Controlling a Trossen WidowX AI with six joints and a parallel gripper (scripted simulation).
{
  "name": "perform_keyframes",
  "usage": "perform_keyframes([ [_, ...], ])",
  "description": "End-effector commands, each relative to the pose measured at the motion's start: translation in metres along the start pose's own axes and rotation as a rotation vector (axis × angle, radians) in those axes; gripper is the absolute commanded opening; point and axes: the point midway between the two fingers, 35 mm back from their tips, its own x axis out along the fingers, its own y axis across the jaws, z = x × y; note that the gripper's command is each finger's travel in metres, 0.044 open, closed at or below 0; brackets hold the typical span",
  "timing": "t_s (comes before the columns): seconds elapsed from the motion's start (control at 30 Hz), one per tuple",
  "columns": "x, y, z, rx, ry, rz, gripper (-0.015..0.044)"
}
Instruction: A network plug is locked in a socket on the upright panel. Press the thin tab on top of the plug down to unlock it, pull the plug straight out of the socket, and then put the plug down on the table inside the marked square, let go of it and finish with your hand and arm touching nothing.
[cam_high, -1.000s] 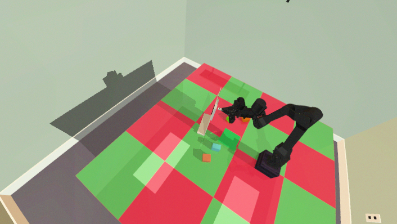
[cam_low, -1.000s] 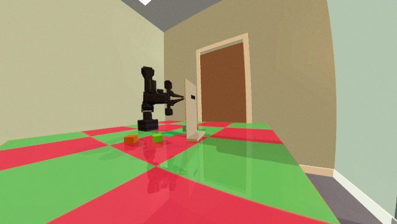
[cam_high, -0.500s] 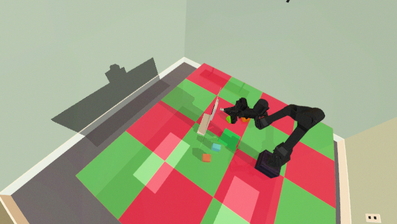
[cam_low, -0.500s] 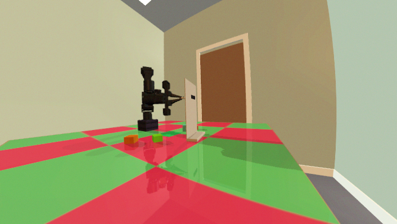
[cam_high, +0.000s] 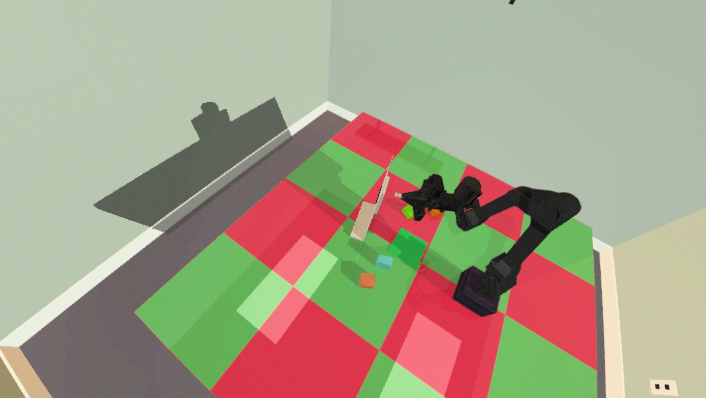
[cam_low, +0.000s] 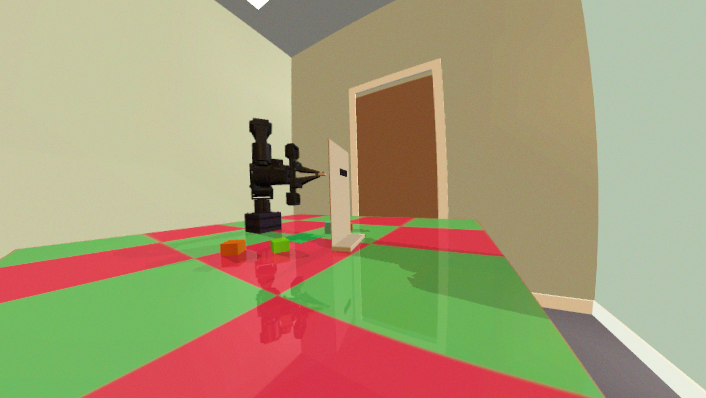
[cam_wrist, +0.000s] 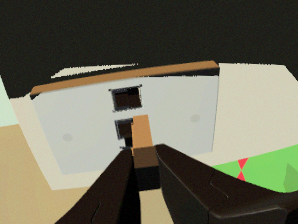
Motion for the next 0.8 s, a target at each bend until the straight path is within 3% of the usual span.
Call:
perform_keyframes([
  [0.0, -0.005, -0.001, -0.002, 0.007, 0.002, -0.002, 0.0],
  [0.77, -0.016, 0.001, -0.002, 0.001, 0.0, -0.002, 0.0],
])
